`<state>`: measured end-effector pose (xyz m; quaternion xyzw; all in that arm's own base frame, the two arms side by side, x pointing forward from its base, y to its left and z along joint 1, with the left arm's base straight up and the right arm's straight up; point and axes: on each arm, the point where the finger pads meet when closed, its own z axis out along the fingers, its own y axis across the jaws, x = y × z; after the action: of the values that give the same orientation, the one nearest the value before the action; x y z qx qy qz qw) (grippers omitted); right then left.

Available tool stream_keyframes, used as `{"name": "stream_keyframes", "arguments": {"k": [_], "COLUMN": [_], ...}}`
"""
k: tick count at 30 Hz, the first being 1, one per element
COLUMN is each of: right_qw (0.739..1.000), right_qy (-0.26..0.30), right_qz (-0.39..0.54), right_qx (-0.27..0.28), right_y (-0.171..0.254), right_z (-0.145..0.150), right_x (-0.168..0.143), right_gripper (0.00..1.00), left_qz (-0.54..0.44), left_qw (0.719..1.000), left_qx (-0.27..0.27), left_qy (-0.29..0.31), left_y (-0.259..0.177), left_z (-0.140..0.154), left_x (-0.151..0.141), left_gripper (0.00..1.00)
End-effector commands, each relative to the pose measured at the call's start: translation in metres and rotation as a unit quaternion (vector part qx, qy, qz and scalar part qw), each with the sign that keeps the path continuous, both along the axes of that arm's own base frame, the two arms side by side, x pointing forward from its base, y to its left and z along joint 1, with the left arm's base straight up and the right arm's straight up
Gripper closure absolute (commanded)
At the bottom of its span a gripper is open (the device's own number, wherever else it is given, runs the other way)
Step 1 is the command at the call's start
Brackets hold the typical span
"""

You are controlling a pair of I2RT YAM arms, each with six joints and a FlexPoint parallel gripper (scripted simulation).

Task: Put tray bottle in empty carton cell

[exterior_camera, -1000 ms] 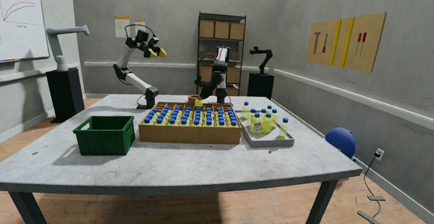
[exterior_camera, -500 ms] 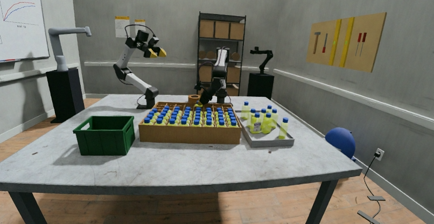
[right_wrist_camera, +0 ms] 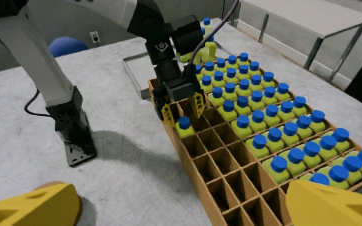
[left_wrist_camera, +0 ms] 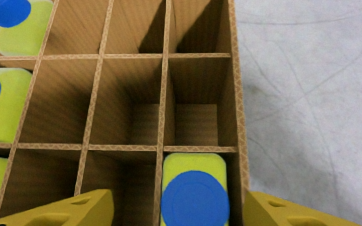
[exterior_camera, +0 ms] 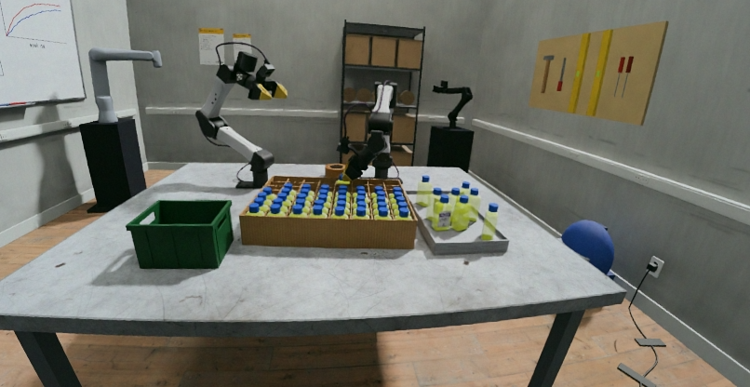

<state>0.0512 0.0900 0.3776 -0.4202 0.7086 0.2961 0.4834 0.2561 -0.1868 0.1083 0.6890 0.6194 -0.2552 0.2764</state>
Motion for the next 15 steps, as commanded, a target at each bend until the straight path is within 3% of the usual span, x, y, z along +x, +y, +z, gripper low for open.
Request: {"name": "stream_keyframes", "arguments": {"k": [1, 10, 15], "right_qw": [1.000, 1.000, 1.000], "right_qy": [-0.008, -0.006, -0.008], "right_qz": [0.003, -0.001, 0.000], "right_qx": [0.008, 0.007, 0.011], "right_y": [0.003, 0.005, 0.004], "right_z": [0.006, 0.002, 0.004], "right_x": [0.001, 0.003, 0.002], "right_gripper": [0.00, 0.00, 0.00], "left_qz": [-0.005, -0.006, 0.043], "left_qw": [1.000, 1.000, 0.998], "left_qx": [-0.013, -0.008, 0.033], "left_qy": [-0.025, -0.010, 0.020], "left_y": [0.008, 0.036, 0.049], "left_z": [0.033, 0.048, 0.058], "left_x": [-0.002, -0.002, -0.011], "left_gripper": [0.38, 0.38, 0.38]}}
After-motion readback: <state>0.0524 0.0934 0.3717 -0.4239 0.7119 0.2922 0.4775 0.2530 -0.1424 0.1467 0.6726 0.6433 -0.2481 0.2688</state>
